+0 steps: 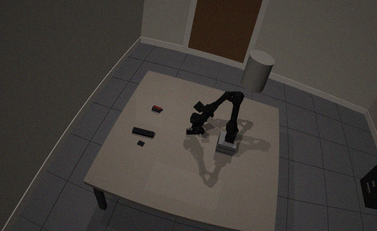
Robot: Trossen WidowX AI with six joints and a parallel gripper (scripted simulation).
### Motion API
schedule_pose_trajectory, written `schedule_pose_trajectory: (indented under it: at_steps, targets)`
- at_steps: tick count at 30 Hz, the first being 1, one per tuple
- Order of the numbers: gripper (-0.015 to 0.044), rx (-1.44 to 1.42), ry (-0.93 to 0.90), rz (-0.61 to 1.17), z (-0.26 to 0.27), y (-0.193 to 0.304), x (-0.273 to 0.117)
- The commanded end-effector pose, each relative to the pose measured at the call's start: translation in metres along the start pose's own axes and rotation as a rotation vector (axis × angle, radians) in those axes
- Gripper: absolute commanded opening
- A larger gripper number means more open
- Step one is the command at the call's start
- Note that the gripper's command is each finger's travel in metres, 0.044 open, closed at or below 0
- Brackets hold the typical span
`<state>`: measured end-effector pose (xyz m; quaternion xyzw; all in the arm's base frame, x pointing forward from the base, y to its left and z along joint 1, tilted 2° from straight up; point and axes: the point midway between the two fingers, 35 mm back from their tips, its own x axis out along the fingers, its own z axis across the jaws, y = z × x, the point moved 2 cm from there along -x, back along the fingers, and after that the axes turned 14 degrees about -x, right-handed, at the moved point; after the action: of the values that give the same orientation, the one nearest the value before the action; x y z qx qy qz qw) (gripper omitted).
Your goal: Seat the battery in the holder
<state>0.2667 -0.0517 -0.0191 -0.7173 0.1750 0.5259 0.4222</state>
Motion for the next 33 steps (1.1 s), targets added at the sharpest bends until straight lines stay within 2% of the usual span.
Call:
schedule_pose_trajectory:
  at_steps: [1, 33]
  targets:
    - [0.0072, -0.006, 0.007, -0.037, 0.001, 0.002, 0.0]
    - [0.0072, -0.01, 0.008, -0.064, 0.007, 0.025, -0.006]
